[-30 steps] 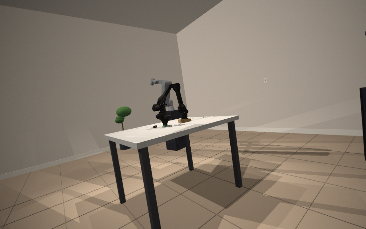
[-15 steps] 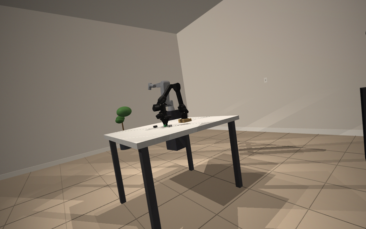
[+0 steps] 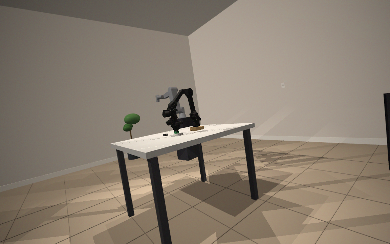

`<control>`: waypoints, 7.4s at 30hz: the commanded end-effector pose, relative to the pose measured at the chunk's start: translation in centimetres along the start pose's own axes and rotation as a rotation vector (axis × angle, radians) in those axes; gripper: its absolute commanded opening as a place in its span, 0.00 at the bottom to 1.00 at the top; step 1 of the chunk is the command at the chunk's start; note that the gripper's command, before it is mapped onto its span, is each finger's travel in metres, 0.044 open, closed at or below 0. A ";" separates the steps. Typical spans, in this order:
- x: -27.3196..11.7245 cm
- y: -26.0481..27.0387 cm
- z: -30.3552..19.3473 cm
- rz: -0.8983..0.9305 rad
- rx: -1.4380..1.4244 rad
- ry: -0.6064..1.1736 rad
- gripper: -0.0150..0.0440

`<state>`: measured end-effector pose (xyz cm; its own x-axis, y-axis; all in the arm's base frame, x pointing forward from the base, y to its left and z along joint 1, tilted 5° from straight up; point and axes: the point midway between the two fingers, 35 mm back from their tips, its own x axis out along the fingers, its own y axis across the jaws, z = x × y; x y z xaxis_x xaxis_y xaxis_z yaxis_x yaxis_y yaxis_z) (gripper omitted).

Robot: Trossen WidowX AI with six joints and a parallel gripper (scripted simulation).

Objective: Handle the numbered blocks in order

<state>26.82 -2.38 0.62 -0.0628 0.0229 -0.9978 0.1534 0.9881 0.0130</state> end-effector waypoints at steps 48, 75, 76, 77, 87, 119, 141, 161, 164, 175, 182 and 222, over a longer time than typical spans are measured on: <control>-2.3 0.0 0.1 -0.002 -0.004 -0.004 0.93; -10.5 4.8 0.8 0.001 -0.005 -0.005 0.46; -10.5 6.2 0.8 0.003 -0.005 -0.005 0.46; -10.5 7.4 0.8 0.004 -0.005 -0.005 0.46; -4.7 8.4 1.0 0.005 -0.005 -0.005 0.68; 1.3 8.3 0.8 0.005 -0.005 -0.004 0.93; 1.3 8.3 0.8 0.005 -0.005 -0.004 0.46; -0.2 8.3 0.8 0.005 -0.005 -0.004 0.46; -0.2 8.3 0.8 0.005 -0.005 -0.004 0.46; -0.2 8.3 0.8 0.005 -0.005 -0.004 0.46; 1.0 8.3 0.8 0.005 -0.005 -0.004 0.46; -6.3 8.4 1.1 0.005 -0.005 -0.005 0.75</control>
<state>28.82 5.56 3.65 -0.0787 0.0200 -0.9967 0.1499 0.9887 0.0080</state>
